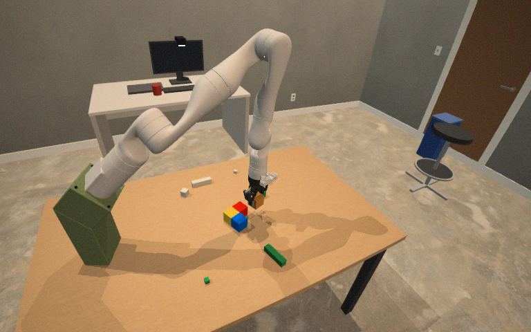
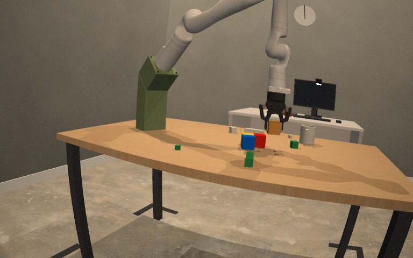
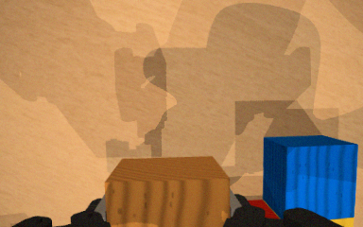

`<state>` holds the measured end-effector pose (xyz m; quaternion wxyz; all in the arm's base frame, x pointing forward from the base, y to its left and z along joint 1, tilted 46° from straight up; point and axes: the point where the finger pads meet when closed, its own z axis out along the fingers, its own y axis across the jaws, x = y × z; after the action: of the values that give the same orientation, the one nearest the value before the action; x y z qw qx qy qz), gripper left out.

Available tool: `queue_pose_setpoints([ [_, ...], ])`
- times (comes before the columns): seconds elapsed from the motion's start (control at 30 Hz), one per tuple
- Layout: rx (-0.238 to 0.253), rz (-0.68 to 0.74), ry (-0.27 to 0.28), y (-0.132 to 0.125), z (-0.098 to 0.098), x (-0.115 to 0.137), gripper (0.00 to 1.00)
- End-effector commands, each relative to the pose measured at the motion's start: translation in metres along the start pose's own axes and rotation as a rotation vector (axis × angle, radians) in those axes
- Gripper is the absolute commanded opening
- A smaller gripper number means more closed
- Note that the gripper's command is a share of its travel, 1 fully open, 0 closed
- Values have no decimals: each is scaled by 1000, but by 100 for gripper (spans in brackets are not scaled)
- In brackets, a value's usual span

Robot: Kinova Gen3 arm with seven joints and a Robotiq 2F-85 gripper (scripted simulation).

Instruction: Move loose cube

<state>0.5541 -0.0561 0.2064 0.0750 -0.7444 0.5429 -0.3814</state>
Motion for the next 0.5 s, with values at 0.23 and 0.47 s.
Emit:
queue_pose_setpoints([
  [0.23,-3,6,5,2,12,4,10],
  [0.47,-3,6,5,2,21,4,10],
])
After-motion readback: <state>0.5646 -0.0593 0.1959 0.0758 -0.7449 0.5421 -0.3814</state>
